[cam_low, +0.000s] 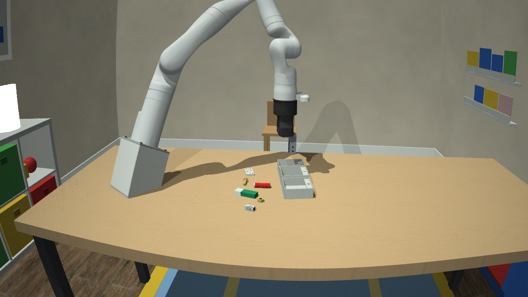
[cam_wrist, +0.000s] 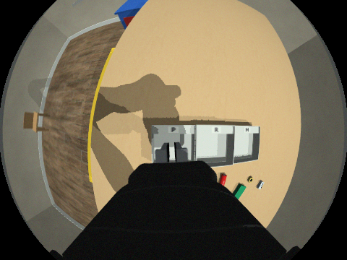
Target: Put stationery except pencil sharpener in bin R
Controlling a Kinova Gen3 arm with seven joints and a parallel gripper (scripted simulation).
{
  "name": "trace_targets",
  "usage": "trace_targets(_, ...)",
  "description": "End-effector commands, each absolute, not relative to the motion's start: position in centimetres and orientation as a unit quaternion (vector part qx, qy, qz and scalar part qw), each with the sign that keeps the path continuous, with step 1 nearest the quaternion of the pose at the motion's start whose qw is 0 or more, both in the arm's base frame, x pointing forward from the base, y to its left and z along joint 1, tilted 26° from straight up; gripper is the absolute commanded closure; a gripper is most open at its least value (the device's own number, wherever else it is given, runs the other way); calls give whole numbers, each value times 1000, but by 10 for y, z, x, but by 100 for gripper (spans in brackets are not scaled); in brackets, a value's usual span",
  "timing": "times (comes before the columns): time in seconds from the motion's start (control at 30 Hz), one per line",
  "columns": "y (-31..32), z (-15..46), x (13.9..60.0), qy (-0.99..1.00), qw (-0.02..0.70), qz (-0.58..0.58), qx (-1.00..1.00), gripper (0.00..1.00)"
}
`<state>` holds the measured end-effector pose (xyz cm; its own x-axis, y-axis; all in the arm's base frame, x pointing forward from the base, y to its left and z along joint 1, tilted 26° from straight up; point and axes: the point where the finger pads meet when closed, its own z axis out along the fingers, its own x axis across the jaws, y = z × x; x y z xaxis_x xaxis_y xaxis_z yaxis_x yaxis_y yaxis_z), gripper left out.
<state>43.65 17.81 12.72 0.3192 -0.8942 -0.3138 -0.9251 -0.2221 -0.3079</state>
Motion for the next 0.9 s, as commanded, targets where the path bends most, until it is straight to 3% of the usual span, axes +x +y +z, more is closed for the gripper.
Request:
trace_targets(0.0,179,123,439,583,224,32,-781,69)
trace_targets(0.87,197,81,450,582,223,32,-781,69)
